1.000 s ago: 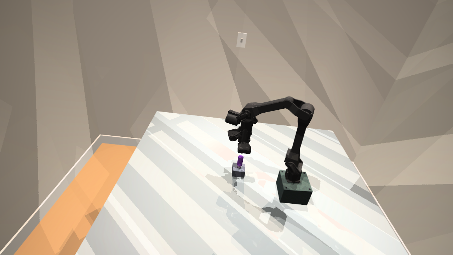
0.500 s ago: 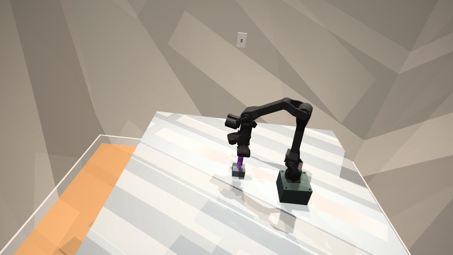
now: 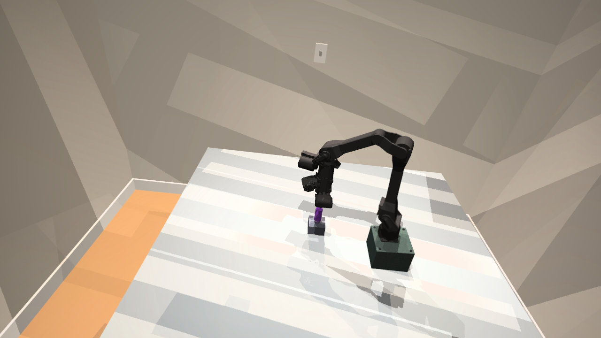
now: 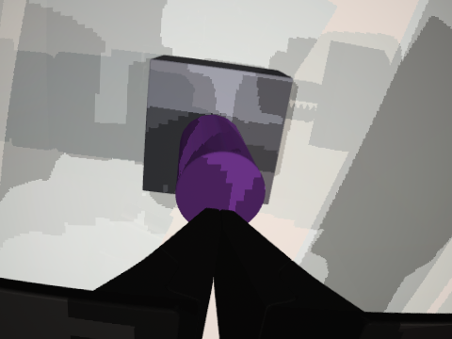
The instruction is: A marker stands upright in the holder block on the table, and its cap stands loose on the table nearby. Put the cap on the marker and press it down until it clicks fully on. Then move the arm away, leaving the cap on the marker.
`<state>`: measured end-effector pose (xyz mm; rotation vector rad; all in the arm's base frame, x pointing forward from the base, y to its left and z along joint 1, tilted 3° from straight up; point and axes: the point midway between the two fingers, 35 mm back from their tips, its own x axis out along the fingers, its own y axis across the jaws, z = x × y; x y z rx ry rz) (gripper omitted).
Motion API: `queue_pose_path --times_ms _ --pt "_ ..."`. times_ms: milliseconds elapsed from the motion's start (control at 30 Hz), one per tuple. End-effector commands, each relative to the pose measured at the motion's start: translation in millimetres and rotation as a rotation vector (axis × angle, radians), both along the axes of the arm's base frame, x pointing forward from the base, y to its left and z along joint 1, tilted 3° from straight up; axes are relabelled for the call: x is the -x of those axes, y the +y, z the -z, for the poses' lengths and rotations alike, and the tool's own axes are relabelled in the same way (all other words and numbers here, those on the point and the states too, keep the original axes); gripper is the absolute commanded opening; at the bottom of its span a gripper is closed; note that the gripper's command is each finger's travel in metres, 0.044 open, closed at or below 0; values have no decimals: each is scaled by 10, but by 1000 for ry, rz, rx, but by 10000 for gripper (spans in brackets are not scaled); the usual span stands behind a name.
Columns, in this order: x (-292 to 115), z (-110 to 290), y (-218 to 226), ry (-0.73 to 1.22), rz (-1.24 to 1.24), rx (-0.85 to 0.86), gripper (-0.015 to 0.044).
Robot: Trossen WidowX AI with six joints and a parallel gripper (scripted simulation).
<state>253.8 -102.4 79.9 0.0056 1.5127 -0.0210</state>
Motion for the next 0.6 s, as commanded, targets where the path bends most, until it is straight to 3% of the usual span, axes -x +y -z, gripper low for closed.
queue_pose_path --times_ms 0,100,233,567 --pt "-30 -426 -19 -25 -1 11 0" --pt "31 -774 1 -25 -1 10 0" --pt "37 -799 3 -25 -1 10 0" --pt "37 -799 3 -25 -1 10 262"
